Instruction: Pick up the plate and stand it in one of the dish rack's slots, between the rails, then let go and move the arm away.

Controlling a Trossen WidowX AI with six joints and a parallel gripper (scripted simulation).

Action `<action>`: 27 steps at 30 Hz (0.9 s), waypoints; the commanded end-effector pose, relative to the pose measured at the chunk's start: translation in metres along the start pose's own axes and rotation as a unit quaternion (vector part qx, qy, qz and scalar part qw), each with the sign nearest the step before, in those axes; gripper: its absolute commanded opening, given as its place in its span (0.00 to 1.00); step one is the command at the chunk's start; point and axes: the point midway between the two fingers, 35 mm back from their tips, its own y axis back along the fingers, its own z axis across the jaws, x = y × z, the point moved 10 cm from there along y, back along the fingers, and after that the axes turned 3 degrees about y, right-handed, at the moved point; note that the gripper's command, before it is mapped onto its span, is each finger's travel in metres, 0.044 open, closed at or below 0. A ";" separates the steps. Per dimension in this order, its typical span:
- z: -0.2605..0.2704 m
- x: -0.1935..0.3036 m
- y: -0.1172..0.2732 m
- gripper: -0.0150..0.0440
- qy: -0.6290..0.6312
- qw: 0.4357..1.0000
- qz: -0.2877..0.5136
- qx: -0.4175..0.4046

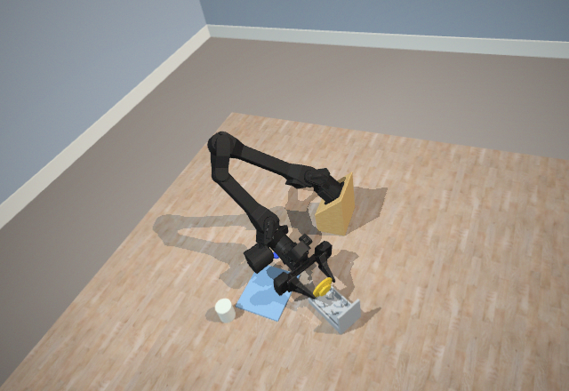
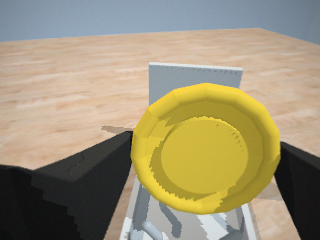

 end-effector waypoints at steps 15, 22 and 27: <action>0.004 0.016 -0.008 0.25 -0.005 1.000 0.003 -0.004; 0.004 0.016 -0.008 0.30 -0.004 1.000 0.003 -0.004; 0.004 0.016 -0.008 0.52 -0.002 1.000 0.002 -0.003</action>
